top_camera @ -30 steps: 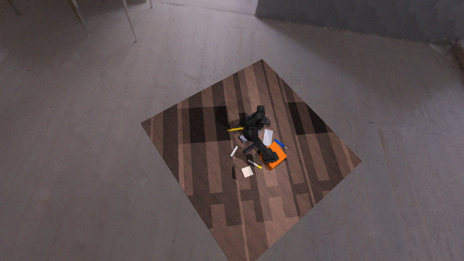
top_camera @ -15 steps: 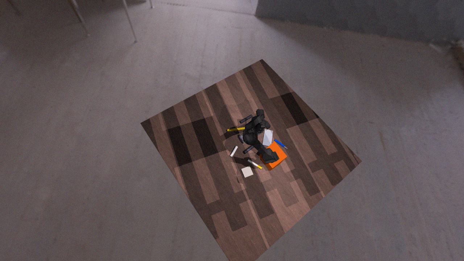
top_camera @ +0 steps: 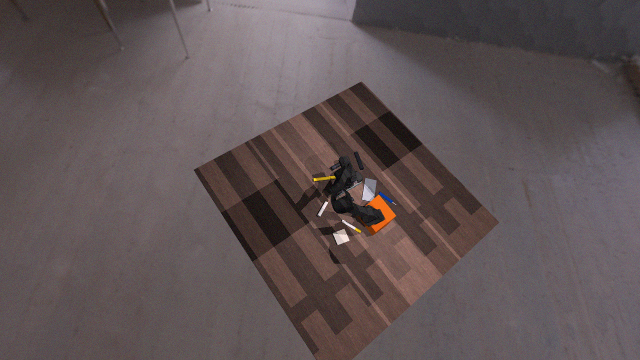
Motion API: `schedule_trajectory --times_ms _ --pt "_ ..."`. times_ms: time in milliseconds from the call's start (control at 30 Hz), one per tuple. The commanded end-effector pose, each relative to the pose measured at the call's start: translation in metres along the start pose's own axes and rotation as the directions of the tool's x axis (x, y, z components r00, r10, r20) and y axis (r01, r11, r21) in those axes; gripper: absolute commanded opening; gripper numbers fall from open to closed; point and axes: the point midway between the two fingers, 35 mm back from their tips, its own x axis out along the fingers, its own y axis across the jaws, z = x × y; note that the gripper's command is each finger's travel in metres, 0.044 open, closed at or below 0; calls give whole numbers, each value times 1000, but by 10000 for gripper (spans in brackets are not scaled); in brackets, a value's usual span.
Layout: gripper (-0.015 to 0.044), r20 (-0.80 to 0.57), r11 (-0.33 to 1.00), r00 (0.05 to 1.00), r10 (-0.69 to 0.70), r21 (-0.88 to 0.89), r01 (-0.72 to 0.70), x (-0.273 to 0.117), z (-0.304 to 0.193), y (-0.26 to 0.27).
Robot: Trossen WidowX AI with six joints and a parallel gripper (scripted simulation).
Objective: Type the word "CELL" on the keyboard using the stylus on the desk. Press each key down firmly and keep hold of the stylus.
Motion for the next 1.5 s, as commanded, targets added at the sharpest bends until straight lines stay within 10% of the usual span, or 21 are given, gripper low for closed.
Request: schedule_trajectory --times_ms 0,800,1000,1233,1467 --pt "0 -9 1000 1000 6 22 -6 1 -5 4" --pt "0 3 1000 1000 4 26 -4 -55 -2 2" --pt "150 -54 950 997 -46 307 60 -50 -8 -20" --pt "150 -240 414 958 -158 864 285 -37 -31 -79" --pt "150 -443 -366 869 -218 863 349 -26 -63 -131"
